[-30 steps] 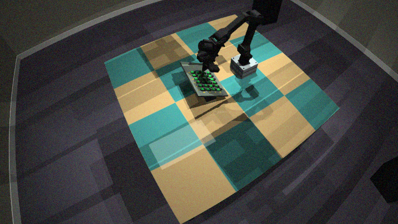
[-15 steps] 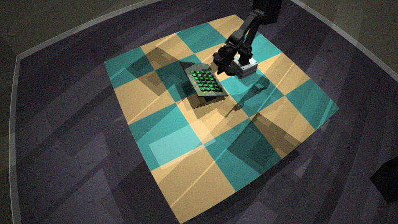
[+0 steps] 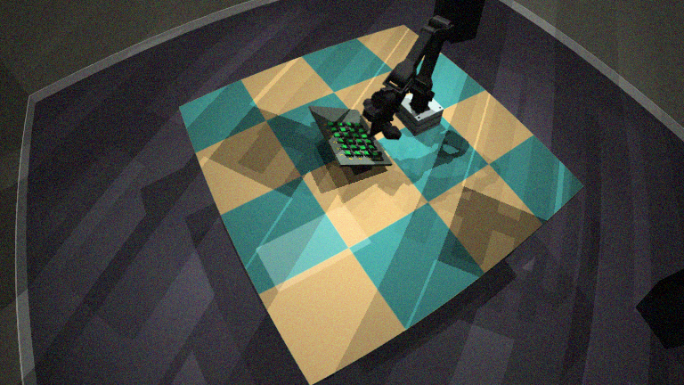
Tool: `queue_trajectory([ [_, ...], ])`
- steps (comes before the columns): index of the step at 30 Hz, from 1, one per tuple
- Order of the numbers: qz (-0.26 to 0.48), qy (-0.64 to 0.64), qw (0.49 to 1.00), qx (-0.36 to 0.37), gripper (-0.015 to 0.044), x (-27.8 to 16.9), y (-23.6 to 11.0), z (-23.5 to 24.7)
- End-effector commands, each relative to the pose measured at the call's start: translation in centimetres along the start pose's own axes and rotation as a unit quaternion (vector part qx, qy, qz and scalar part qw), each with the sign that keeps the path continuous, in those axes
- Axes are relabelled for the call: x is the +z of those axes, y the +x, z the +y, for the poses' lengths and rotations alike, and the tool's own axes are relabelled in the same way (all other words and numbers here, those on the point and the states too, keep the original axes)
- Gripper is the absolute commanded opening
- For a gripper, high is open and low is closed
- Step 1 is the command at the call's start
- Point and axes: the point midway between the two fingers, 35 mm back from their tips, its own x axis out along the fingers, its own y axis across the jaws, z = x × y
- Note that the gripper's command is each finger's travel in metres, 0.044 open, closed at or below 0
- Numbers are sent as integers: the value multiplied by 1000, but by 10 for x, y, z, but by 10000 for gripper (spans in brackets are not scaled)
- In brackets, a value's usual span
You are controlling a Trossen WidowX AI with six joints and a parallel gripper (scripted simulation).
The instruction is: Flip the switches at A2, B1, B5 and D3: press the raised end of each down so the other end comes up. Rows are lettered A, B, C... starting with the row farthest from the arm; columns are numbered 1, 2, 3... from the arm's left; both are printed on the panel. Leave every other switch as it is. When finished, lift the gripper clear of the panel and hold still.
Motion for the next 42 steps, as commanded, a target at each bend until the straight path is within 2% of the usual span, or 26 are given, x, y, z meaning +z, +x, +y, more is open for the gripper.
queue_trajectory([
  [1,5,-3,1000,0,0,-3,8,-1],
  [13,5,-3,1000,0,0,-2,22,-1],
  [42,5,-3,1000,0,0,-2,24,-1],
])
